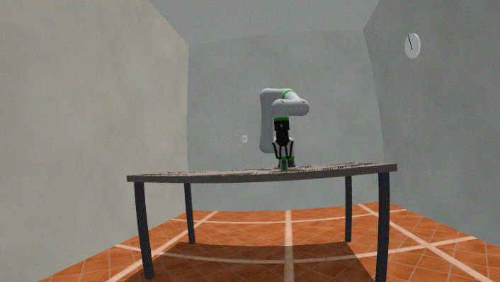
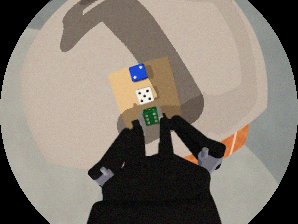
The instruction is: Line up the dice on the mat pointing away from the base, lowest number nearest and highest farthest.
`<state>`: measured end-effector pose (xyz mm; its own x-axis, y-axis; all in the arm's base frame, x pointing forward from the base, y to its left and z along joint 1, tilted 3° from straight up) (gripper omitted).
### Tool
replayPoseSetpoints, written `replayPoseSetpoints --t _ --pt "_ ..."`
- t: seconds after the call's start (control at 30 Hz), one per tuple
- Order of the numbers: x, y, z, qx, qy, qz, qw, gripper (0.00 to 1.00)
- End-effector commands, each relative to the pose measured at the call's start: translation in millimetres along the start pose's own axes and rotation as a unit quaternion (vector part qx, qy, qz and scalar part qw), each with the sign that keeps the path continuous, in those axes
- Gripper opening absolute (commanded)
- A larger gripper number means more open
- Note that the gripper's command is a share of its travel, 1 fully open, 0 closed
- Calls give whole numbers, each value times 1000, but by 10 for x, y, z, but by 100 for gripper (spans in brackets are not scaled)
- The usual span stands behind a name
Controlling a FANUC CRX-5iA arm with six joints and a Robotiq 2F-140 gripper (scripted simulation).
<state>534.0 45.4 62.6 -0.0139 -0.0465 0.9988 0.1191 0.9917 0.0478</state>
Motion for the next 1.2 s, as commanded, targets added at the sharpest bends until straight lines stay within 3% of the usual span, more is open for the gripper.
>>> replayPoseSetpoints --t 0.0,0.47,0.97,1.17 --pt "2 0 -2 0 0 0 1000 16" --pt "2 0 -2 0 0 0 1000 16" --pt "2 0 -2 0 0 0 1000 28" --pt "2 0 -2 0 0 0 1000 28"
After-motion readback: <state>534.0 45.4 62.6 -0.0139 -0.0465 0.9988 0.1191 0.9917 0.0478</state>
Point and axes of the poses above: the point where the finger pads meet when closed, its own x axis back along the fingers, its own y axis across the jaws, z = x × y, the point moved 2 cm from there along x, back along the fingers, and after that the axes turned 12 degrees about -x, right-handed, at the moved point
